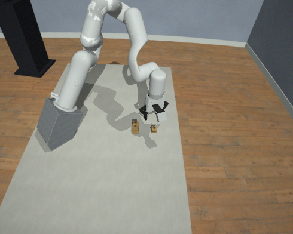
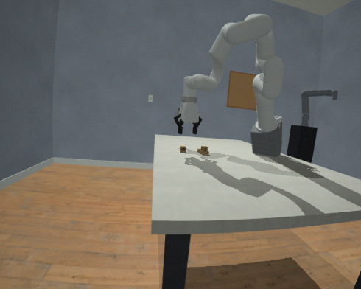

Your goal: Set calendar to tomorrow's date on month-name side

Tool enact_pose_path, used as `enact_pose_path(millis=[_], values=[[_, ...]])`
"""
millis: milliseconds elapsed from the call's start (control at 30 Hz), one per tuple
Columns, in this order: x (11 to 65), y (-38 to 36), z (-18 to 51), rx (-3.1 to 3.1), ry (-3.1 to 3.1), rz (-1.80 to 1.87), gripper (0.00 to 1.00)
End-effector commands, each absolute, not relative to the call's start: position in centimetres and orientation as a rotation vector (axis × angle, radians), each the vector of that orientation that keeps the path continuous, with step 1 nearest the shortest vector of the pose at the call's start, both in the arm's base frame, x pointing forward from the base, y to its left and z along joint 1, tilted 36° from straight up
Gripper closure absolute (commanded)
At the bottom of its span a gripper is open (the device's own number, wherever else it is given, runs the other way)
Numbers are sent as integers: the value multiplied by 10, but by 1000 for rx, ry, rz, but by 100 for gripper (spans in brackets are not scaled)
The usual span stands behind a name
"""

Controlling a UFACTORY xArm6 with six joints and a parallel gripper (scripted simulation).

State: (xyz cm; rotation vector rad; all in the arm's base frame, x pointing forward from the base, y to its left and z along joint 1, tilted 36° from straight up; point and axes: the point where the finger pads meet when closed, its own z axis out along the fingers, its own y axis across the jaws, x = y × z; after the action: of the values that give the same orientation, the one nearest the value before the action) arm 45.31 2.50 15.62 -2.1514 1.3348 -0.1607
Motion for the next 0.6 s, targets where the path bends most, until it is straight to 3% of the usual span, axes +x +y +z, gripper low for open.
enact_pose_path(millis=[0, 567], values=[[450, 28, 159, -2198, 1240, -205, 0], [426, 51, 166, -2482, 642, -408, 0]])
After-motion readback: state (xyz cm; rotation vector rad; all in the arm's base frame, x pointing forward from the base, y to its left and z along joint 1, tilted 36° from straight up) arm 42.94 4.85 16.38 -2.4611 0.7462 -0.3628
